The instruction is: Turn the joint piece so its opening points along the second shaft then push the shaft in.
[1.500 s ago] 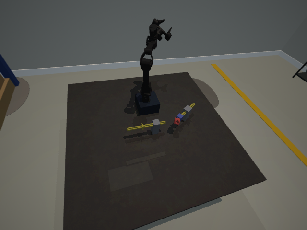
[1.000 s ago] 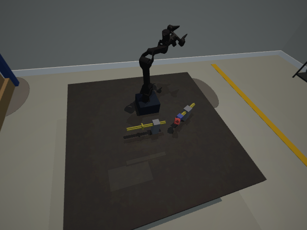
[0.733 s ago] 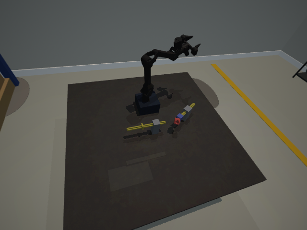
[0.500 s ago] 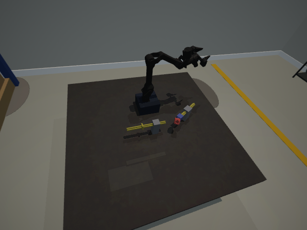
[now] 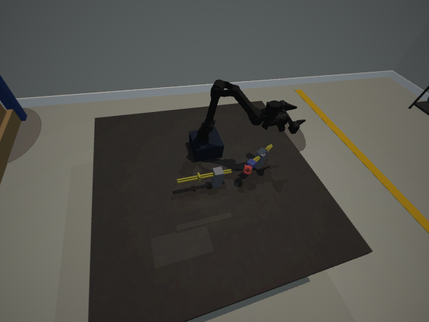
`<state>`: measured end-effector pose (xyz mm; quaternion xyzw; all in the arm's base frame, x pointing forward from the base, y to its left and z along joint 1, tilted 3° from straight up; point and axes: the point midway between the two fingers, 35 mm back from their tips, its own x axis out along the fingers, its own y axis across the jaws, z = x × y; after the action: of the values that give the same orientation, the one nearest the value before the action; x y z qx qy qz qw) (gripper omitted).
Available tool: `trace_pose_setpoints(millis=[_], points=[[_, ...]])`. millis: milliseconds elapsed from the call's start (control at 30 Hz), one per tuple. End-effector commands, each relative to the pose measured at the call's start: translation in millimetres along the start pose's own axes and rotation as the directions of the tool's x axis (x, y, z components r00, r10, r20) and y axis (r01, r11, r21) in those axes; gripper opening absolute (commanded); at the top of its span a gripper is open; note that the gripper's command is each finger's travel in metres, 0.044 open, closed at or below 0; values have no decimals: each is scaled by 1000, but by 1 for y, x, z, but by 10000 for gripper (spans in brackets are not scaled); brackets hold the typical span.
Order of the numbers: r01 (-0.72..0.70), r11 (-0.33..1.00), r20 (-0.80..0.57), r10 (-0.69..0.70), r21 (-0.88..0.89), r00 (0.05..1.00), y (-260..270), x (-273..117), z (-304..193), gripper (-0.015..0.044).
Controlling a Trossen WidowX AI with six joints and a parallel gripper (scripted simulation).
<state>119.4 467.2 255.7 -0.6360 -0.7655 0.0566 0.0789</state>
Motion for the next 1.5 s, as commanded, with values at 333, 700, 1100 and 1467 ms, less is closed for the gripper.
trace_pose_setpoints(millis=[333, 700, 1100, 1467], points=[[-156, 986, 77, 151, 67, 986, 167, -170, 50, 440], [-213, 974, 38, 210, 76, 977, 204, -319, 78, 440], [-183, 983, 14, 183, 32, 983, 195, -360, 91, 440], [-337, 896, 71, 331, 289, 941, 235, -340, 84, 440]])
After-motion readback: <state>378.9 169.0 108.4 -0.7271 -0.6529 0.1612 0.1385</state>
